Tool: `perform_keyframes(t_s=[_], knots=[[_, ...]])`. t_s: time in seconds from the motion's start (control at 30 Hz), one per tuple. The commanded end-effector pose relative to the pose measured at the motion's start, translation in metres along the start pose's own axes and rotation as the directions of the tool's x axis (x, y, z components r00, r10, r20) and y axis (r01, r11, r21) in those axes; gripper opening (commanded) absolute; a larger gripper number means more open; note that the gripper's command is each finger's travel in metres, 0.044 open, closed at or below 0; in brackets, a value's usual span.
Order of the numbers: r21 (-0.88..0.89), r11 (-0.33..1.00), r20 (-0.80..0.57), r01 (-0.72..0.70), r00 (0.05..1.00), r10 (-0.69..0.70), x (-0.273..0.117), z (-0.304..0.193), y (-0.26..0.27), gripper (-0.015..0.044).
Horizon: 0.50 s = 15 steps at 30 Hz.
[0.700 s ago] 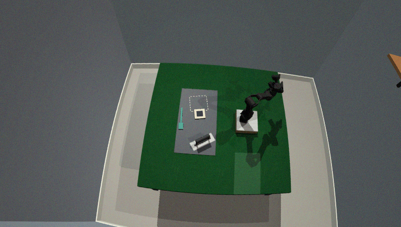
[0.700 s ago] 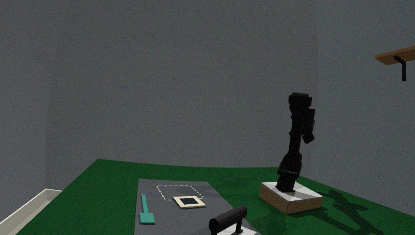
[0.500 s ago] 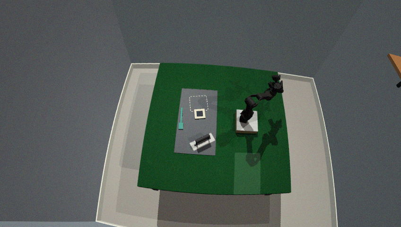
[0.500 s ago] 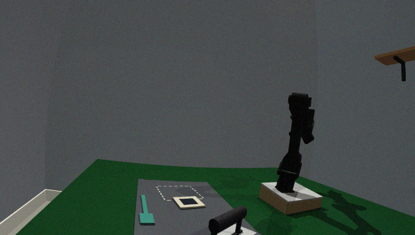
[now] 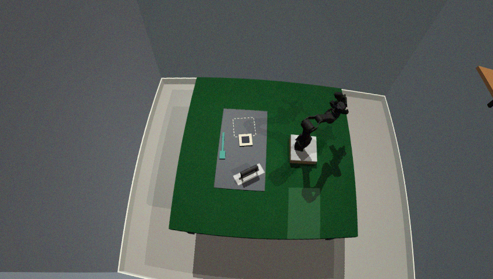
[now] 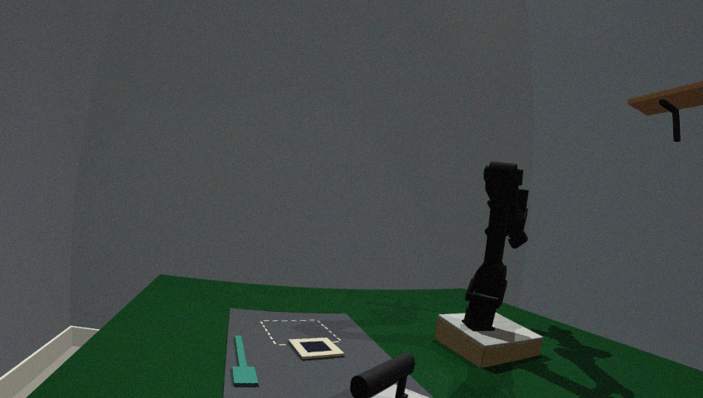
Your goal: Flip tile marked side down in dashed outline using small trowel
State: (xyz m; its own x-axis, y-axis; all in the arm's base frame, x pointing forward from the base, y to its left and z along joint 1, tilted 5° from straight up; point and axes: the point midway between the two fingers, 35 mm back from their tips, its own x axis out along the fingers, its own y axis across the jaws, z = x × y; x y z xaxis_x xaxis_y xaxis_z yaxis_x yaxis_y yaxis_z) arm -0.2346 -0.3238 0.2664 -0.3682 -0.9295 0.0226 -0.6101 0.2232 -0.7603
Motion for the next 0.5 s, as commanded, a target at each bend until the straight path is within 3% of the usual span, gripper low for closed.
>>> perform_keyframes(t_s=[0.0,0.1,0.47], knots=[[0.0,1.0,0.0,0.0,1.0,0.0,0.0,0.0,0.0,0.0074],[0.0,1.0,0.0,0.0,1.0,0.0,0.0,0.0,0.0,0.0],[0.0,1.0,0.0,0.0,1.0,0.0,0.0,0.0,0.0,0.0]])
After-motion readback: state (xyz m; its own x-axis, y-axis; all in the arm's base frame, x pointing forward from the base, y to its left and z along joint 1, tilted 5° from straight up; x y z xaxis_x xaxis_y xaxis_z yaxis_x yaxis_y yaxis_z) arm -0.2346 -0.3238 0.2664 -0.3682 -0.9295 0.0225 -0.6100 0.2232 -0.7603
